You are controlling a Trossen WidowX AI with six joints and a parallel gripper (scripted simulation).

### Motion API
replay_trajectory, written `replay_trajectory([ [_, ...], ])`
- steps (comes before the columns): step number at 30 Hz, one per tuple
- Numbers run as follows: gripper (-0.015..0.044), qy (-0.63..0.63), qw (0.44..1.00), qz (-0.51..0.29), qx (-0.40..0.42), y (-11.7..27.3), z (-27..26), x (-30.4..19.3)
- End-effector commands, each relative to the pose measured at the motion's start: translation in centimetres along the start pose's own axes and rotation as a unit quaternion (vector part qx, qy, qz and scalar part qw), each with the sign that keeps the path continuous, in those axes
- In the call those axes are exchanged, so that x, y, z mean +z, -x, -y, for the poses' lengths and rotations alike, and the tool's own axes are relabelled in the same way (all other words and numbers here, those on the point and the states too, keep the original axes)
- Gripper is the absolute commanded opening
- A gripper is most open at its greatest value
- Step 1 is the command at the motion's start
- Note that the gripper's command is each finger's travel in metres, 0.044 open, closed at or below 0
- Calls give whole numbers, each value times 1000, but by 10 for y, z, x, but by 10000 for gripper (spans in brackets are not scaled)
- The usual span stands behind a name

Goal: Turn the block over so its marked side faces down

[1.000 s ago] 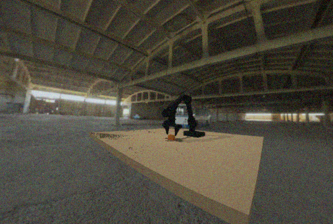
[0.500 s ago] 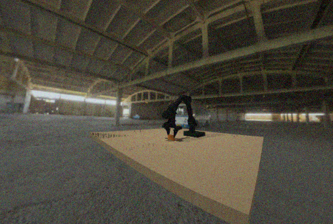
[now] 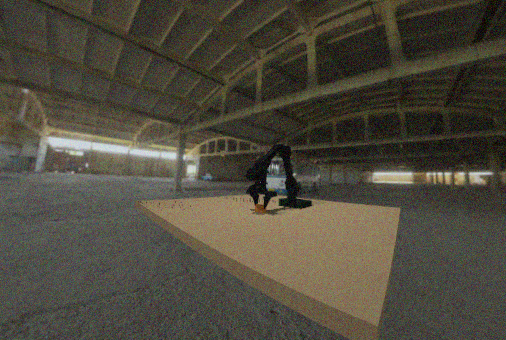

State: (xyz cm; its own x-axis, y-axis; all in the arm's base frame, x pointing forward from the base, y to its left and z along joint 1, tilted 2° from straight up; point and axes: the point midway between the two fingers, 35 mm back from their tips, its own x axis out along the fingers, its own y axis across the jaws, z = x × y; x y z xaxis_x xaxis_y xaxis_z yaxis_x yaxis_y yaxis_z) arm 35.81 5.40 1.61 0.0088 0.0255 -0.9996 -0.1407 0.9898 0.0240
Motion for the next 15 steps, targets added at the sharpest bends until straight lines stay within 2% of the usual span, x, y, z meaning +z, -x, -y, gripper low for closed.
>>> replay_trajectory([
  [1,156,-1,1000,-2,1,-1,-1,-1],
  [3,142,-1,1000,-2,1,-1,-1,-1],
  [8,11,-1,1000,-2,1,24,0,-1],
  [9,0,-1,1000,-2,1,28,0,-1],
  [15,0,-1,1000,-1,1,29,0,-1],
])
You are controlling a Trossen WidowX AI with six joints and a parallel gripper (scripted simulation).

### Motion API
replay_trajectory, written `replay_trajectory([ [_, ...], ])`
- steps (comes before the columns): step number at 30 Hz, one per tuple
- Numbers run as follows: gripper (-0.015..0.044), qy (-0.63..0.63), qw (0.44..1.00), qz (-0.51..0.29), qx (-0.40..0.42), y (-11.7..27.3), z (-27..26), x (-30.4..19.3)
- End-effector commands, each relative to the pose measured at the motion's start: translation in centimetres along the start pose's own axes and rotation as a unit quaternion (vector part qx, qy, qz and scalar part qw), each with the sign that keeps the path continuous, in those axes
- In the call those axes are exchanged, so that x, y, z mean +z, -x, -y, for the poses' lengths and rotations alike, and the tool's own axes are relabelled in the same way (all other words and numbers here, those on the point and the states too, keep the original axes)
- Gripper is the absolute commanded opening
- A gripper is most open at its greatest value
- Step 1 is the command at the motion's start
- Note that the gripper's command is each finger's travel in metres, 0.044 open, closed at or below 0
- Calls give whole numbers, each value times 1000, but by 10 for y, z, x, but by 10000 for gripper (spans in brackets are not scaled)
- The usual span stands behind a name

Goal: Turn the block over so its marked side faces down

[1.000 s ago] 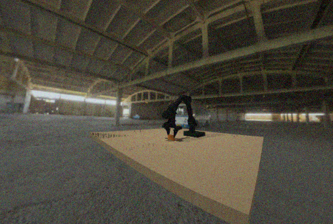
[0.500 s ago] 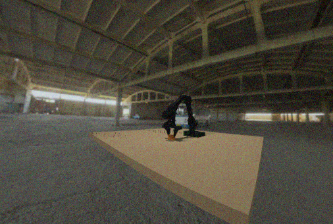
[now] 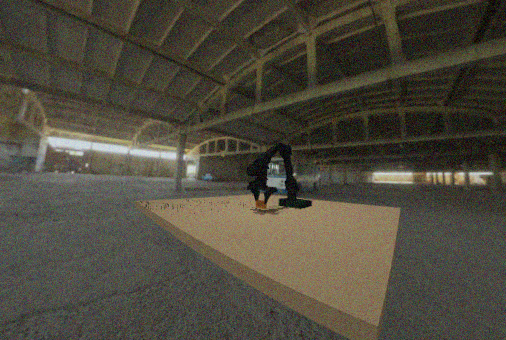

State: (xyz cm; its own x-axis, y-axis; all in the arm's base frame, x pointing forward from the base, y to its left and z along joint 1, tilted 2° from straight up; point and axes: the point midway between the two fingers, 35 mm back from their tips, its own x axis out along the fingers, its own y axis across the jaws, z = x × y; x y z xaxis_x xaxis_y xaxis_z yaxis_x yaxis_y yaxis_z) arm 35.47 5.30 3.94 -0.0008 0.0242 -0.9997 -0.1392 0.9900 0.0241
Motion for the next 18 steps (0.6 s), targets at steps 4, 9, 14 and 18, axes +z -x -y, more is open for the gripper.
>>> replay_trajectory([
  [4,0,0,1000,29,1,2,0,3],
  [9,0,0,998,67,1,-2,0,5],
  [14,0,0,995,104,1,-6,0,6],
  [18,0,0,991,134,1,-8,0,6],
])
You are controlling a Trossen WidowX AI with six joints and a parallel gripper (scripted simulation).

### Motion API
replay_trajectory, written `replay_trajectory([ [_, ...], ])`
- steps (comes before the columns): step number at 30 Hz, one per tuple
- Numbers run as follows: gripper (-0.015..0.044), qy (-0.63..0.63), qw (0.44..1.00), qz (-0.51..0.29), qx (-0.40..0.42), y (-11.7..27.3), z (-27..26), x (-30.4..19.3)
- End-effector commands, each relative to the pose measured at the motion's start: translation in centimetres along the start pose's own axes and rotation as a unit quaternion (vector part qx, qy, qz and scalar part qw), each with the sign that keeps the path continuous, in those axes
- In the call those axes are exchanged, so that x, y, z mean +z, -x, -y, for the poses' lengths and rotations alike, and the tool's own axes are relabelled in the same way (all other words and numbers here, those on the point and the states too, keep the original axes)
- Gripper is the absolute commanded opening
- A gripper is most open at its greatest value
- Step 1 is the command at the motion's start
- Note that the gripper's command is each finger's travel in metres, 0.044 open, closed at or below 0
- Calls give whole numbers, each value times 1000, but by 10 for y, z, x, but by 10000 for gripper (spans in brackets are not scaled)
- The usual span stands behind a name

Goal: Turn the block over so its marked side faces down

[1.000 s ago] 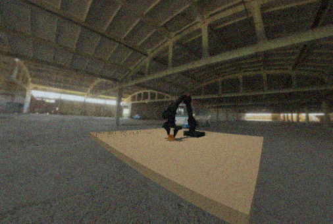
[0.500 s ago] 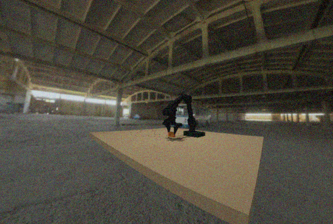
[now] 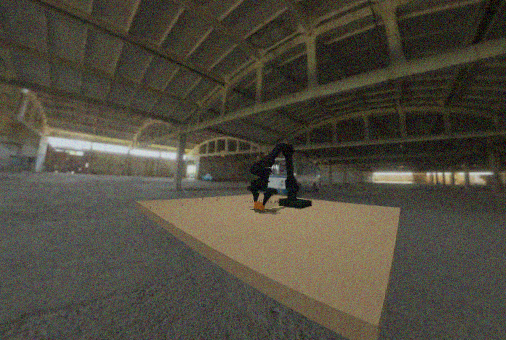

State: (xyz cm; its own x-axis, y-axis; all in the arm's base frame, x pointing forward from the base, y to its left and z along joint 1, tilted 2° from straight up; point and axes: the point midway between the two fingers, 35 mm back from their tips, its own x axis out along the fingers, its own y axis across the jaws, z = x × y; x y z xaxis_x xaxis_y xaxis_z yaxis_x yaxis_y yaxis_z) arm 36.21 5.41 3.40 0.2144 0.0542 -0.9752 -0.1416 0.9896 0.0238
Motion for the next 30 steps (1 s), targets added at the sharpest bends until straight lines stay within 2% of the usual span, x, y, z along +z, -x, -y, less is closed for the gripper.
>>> replay_trajectory([
  [1,0,-1,999,33,0,-2,0,-2],
  [20,0,-2,985,174,1,-2,0,-11],
  [30,0,-2,978,208,1,-11,0,-8],
])
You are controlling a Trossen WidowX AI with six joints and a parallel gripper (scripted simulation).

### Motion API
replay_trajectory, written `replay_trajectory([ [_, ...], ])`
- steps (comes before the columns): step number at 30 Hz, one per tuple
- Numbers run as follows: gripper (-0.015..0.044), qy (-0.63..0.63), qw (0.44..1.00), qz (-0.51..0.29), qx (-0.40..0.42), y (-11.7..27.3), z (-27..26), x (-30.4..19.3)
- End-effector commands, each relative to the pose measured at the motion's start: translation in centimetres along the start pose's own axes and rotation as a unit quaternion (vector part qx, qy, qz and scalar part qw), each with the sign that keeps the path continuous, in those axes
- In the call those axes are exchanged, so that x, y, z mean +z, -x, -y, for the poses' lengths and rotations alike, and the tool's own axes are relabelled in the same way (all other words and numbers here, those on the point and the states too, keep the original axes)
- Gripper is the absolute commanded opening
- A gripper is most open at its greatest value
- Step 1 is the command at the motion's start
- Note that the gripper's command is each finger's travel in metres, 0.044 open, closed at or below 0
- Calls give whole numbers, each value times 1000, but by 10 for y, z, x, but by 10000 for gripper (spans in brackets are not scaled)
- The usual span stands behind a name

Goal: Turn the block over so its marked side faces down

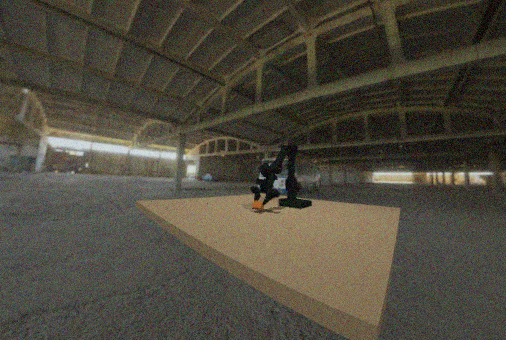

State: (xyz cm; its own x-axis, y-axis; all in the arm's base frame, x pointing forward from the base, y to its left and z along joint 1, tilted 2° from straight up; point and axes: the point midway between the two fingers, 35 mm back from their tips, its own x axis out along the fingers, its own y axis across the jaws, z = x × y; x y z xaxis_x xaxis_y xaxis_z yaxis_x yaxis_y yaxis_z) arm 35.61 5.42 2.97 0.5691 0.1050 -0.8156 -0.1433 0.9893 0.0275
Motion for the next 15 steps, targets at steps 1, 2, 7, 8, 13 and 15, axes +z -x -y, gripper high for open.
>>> replay_trajectory([
  [1,0,-1,1000,18,-2,-10,1,-4],
  [2,0,-1,1000,25,-2,-13,1,-5],
  [7,0,-1,998,58,-2,-26,1,-6],
  [8,0,-1,998,64,-2,-28,1,-6],
  [13,0,0,995,97,-3,-36,1,-9],
  [15,0,0,994,110,-3,-39,1,-10],
])
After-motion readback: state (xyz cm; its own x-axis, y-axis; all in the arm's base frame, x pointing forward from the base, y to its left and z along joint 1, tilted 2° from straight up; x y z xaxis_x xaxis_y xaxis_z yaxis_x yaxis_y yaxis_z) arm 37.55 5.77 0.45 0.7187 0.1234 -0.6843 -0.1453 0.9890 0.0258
